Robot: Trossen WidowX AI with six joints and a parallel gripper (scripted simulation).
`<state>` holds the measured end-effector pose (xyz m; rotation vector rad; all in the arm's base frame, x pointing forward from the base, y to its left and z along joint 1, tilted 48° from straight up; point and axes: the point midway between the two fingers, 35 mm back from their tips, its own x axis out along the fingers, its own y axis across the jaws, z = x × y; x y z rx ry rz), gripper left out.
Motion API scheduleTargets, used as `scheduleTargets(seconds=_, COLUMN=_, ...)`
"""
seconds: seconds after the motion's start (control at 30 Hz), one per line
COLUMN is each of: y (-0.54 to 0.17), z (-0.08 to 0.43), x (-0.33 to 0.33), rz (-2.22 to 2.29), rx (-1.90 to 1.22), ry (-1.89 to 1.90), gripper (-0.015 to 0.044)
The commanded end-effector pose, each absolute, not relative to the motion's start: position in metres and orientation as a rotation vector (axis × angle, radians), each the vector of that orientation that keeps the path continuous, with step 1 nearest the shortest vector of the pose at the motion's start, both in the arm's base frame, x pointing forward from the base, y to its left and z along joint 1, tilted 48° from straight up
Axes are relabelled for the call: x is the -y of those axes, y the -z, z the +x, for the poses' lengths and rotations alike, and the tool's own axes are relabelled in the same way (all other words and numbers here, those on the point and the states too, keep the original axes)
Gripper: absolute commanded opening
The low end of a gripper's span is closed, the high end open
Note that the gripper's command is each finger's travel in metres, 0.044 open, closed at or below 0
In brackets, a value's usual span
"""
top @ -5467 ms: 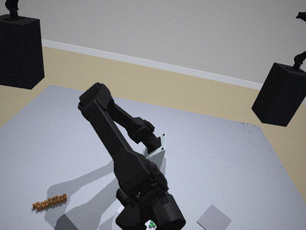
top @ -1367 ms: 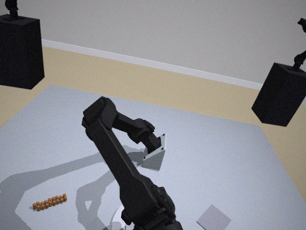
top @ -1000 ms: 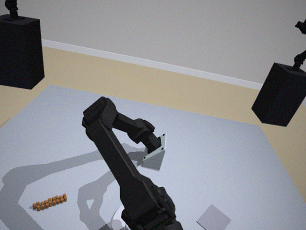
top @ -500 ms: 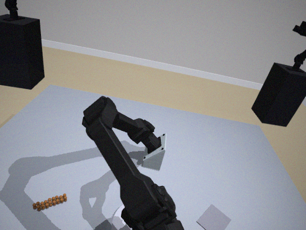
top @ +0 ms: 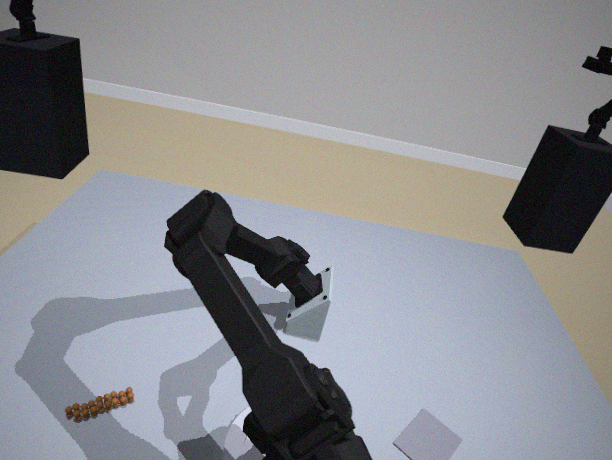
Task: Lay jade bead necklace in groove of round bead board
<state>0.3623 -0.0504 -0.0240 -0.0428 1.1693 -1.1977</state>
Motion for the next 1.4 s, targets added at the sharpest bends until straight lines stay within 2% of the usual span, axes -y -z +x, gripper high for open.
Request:
scheduleTargets(seconds=0.0, y=0.021, z=0.344, x=0.033, rz=-0.112, rx=-1.227, ry=1.133, gripper=0.0309)
scheduleTargets(seconds=0.23, y=0.016, z=0.296, x=0.007, rz=-0.286, rx=-1.356, ry=0.991, gripper=0.0125)
scheduleTargets(seconds=0.27, y=0.015, z=0.292, x=0.005, rz=-0.298, rx=-1.364, ry=0.981, gripper=0.0120)
scheduleTargets(seconds=1.37, y=0.042, z=0.287, x=0.034, rz=-0.304, rx=-1.366, ry=0.979, gripper=0.0120)
